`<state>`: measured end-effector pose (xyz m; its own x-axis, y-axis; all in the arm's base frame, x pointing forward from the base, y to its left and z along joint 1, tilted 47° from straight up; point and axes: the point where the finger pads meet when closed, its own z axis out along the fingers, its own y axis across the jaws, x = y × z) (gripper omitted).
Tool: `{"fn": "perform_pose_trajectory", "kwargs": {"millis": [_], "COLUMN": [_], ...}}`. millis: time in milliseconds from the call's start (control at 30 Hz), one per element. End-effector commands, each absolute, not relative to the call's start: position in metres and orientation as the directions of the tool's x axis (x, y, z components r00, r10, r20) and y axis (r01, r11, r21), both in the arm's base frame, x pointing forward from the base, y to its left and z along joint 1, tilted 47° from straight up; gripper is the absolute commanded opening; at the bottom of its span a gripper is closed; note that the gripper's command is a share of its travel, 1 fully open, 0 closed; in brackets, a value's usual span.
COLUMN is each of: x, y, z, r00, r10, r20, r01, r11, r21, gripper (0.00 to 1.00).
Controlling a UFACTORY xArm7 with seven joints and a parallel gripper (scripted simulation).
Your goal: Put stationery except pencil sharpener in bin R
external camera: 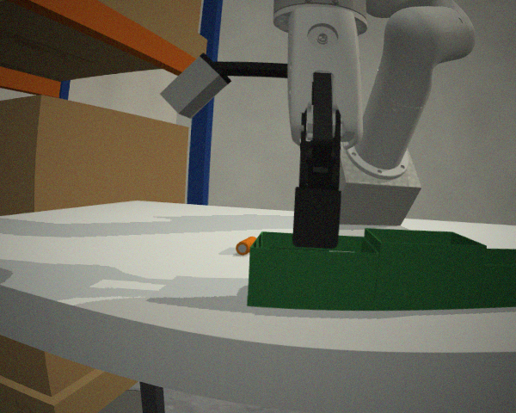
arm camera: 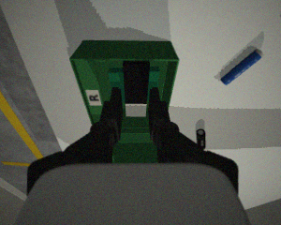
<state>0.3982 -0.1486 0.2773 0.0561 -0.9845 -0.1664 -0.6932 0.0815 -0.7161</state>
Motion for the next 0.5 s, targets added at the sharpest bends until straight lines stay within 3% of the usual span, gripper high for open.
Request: {"fn": "perform_pose_trajectory", "kwargs": {"millis": [0, 467], "x": [0.395, 0.376], "y": [-0.15, -0.154], "z": [0.282, 0.3], "r00": [0.055, 0.055], "r10": [-0.985, -0.985], "r20": [-0.165, -0.165], "r01": [-0.691, -0.691], "r11": [0.082, 0.082], "r21": [-0.718, -0.718], "gripper": [0.29, 0.29]}}
